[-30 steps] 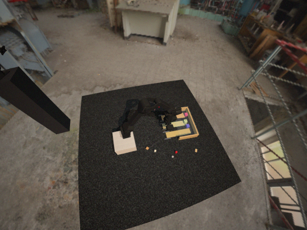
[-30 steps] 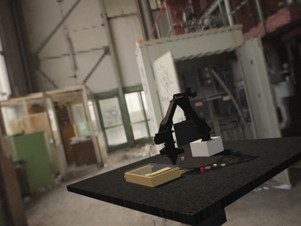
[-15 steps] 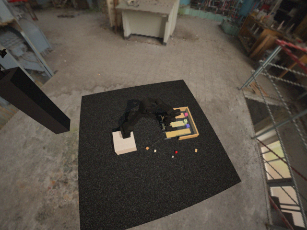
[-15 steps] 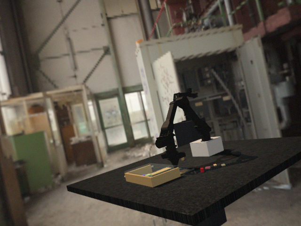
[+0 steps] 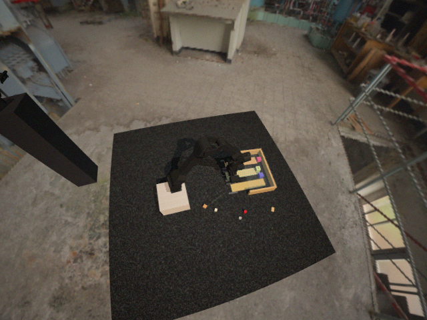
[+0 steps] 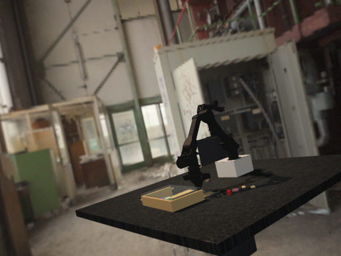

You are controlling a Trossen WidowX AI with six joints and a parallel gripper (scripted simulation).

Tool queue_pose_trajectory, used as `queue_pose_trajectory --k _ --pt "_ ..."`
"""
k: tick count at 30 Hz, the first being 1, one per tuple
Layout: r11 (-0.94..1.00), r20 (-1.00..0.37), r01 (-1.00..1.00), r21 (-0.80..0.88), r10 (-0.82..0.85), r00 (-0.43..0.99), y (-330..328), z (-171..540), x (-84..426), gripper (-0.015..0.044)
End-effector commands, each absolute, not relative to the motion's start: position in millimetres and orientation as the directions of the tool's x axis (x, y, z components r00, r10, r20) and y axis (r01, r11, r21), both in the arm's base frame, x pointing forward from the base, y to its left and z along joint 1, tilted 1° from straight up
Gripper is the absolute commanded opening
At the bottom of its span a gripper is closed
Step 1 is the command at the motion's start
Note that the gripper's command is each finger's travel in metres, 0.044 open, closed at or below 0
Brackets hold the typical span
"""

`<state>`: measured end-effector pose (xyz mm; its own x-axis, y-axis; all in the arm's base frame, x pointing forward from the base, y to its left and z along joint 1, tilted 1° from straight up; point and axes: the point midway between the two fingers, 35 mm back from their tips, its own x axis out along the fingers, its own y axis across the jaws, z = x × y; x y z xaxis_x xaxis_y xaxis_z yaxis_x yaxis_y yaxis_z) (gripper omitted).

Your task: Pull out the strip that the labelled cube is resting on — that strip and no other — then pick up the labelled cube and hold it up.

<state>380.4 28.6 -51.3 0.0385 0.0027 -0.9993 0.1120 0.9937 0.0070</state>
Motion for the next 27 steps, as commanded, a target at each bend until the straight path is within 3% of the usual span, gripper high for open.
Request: queue_pose_trajectory --k 1,27 --pt "0.993 -0.999 0.117 0.004 0.000 0.040 28.3 -51.8 380.6 0.0000" --pt "0.993 -0.999 0.117 0.004 0.000 0.040 28.3 -54.0 380.7 0.0000"
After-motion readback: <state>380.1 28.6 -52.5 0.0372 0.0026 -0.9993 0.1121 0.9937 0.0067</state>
